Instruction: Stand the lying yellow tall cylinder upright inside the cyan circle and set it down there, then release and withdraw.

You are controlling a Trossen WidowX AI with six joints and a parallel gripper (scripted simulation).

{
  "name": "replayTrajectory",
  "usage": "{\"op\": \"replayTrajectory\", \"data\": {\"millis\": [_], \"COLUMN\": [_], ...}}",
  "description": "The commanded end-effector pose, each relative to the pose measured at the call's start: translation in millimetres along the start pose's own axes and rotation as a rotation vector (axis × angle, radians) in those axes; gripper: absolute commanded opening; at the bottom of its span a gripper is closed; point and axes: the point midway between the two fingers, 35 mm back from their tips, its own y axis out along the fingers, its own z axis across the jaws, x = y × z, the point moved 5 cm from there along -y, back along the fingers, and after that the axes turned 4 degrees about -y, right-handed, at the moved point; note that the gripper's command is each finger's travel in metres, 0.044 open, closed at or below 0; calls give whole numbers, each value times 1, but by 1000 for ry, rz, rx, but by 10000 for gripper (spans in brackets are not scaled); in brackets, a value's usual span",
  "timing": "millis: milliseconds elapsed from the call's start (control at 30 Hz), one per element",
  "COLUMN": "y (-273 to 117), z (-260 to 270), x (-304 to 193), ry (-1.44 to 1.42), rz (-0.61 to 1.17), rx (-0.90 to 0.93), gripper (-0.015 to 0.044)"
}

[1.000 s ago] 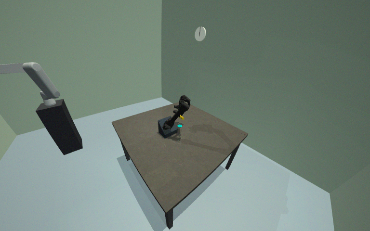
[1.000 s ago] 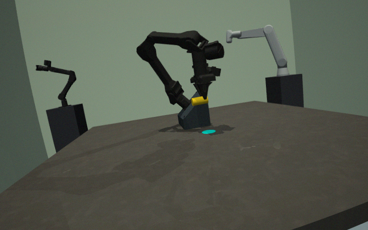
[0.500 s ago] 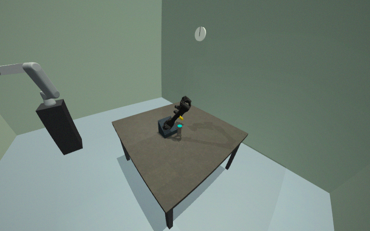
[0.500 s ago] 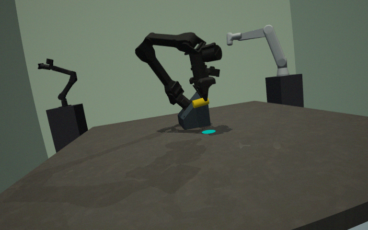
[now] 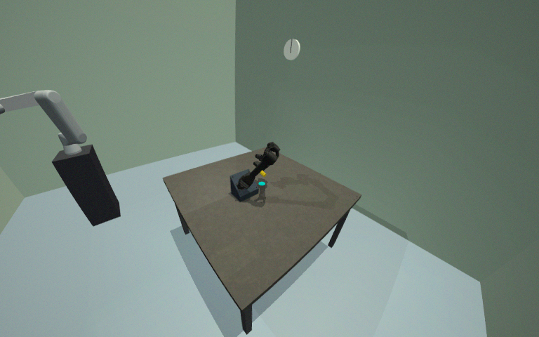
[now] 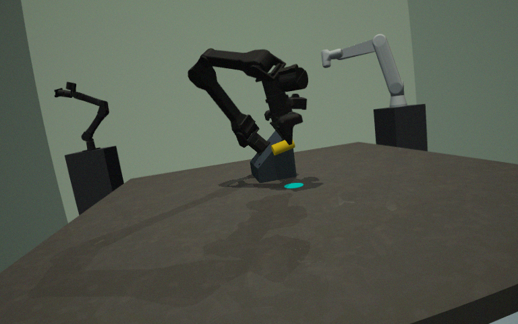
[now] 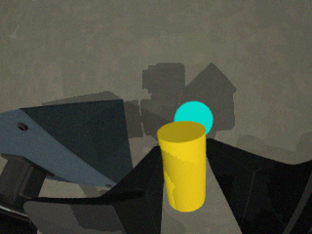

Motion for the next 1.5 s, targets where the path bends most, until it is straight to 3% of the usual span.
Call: {"op": "replayTrajectory", "data": {"millis": [0, 1467], "y": [3, 16], "z": [2, 4], "x": [-2, -20], "ry": [-6, -44], "rz": [-29, -353], "rx": [18, 122], "gripper": [105, 105]}}
